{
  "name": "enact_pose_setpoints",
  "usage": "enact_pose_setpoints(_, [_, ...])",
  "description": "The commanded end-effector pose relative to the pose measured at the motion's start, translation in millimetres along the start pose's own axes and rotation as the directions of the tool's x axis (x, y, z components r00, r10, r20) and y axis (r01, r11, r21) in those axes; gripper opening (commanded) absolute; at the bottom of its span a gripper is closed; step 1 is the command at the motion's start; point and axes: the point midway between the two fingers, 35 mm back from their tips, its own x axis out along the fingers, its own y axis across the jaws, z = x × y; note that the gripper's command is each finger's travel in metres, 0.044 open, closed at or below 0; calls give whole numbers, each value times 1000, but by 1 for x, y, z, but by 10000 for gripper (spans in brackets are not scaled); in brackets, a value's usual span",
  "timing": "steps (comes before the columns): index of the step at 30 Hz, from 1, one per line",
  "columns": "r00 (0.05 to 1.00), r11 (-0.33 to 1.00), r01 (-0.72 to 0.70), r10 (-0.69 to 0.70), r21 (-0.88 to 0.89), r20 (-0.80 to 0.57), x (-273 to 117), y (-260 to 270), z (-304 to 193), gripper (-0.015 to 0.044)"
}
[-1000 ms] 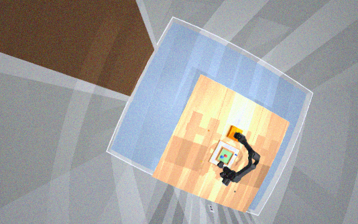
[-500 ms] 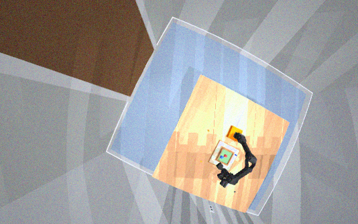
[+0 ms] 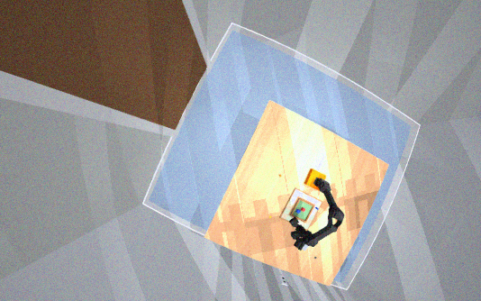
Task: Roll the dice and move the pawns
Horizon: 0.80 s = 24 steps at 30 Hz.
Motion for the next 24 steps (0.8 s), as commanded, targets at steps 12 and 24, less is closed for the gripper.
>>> enact_pose_setpoints(12, [1000,1000,9,-9,5,-9,29,-2,-3,200])
enact_pose_setpoints(24, [1000,1000,9,-9,5,-9,34,-2,-3,36])
